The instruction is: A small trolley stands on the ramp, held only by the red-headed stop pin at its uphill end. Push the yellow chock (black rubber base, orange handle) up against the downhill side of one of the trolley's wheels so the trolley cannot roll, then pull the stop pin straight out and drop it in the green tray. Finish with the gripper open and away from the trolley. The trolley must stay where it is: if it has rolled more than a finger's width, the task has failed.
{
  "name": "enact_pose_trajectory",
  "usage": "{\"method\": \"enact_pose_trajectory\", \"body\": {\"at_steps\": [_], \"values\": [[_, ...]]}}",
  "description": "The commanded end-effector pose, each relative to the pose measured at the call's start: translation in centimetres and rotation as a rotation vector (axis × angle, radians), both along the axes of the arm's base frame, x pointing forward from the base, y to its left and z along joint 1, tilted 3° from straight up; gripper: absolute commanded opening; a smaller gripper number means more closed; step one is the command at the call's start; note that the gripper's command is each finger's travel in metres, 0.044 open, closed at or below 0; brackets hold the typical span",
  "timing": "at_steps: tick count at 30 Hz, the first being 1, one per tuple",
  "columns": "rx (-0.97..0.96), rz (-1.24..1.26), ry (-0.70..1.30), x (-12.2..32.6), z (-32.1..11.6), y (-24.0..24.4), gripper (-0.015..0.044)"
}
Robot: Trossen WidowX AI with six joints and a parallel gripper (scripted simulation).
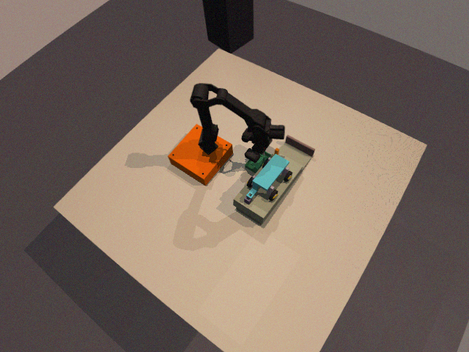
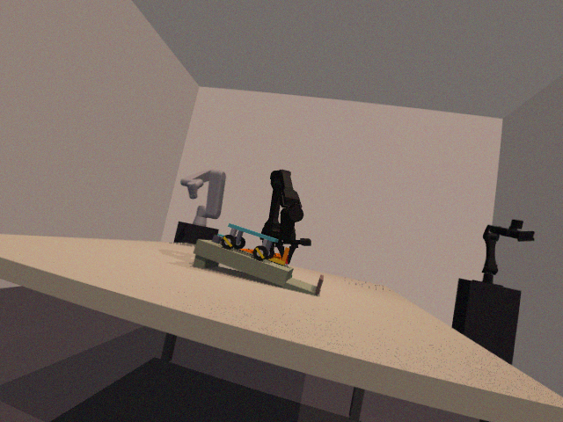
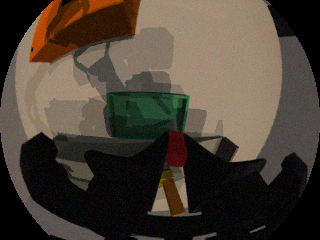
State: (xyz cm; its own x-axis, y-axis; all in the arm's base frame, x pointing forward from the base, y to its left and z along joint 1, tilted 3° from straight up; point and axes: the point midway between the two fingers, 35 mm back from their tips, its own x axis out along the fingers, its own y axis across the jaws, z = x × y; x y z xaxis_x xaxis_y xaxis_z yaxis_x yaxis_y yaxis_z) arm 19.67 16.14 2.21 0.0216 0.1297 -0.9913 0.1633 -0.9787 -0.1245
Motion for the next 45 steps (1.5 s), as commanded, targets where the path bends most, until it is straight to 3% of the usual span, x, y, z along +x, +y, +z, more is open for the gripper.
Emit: {"method": "enact_pose_trajectory", "body": {"at_steps": [1,2,10,45], "values": [[0.000,-0.003,0.011,-0.3,-0.7,0.1,0.0000],[0.000,-0.003,0.011,-0.3,-0.7,0.1,0.0000],[-0.001,-0.003,0.011,-0.2,-0.7,-0.3,0.0190],[-0.002,-0.003,0.011,0.5,-1.3,-2.3,0.0190]]}}
